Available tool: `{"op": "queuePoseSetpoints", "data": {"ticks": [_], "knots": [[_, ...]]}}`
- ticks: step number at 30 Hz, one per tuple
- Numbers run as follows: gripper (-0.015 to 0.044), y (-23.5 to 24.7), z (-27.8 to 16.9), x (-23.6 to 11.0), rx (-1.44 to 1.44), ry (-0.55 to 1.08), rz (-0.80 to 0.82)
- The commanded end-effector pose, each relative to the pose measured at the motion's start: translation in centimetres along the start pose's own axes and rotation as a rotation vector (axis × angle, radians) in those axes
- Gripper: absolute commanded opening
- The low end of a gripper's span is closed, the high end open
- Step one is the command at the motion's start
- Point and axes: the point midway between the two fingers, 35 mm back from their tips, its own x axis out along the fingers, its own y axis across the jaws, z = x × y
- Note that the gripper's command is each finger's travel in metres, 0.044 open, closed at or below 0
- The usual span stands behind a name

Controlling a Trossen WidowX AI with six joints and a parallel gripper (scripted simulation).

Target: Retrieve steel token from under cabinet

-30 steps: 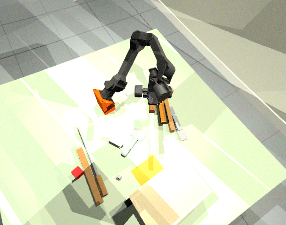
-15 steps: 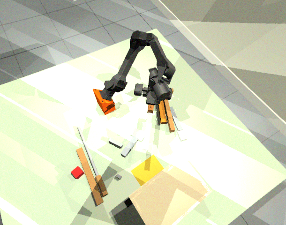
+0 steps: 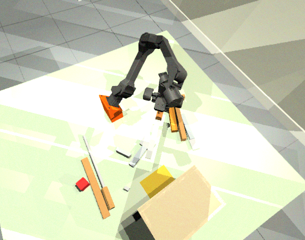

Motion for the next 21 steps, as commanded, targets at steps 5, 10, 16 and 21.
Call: {"op": "queuePoseSetpoints", "data": {"ticks": [5, 10, 16, 21], "knots": [[0.0, 0.0, 0.0, -0.1, 0.064, -0.004, 0.0], [0.0, 0.0, 0.0, -0.1, 0.101, -0.004, 0.001], [0.0, -0.1, 0.5, -0.1, 0.11, -0.005, 0.0], [0.0, -0.2, 1.3, -0.1, 0.122, -0.005, 0.0]]}}
